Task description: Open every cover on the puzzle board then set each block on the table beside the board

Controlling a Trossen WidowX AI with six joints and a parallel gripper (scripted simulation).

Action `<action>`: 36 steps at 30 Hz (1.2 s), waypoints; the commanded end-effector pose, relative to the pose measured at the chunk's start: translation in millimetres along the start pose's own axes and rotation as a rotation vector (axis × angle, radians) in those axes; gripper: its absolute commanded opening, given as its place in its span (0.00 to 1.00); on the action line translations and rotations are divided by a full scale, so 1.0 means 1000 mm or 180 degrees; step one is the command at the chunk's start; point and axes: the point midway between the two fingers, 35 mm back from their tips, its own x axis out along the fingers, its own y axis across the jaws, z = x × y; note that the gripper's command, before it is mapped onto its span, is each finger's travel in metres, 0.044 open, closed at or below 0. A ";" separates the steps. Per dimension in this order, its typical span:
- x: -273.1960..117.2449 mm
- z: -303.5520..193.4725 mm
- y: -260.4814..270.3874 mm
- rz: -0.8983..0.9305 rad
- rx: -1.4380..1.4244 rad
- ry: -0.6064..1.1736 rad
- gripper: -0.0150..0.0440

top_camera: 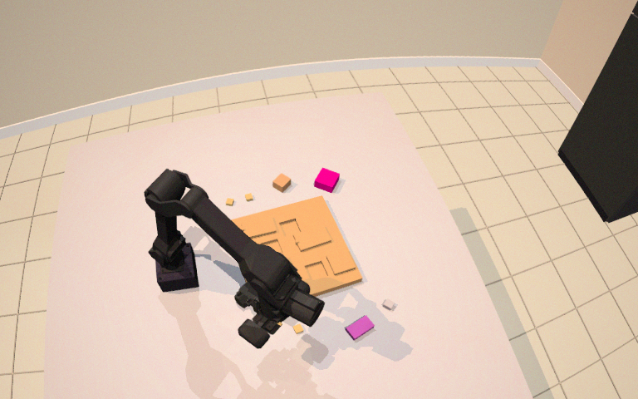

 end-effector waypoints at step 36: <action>0.070 0.005 0.000 -0.0008 -0.0015 -0.0055 0.39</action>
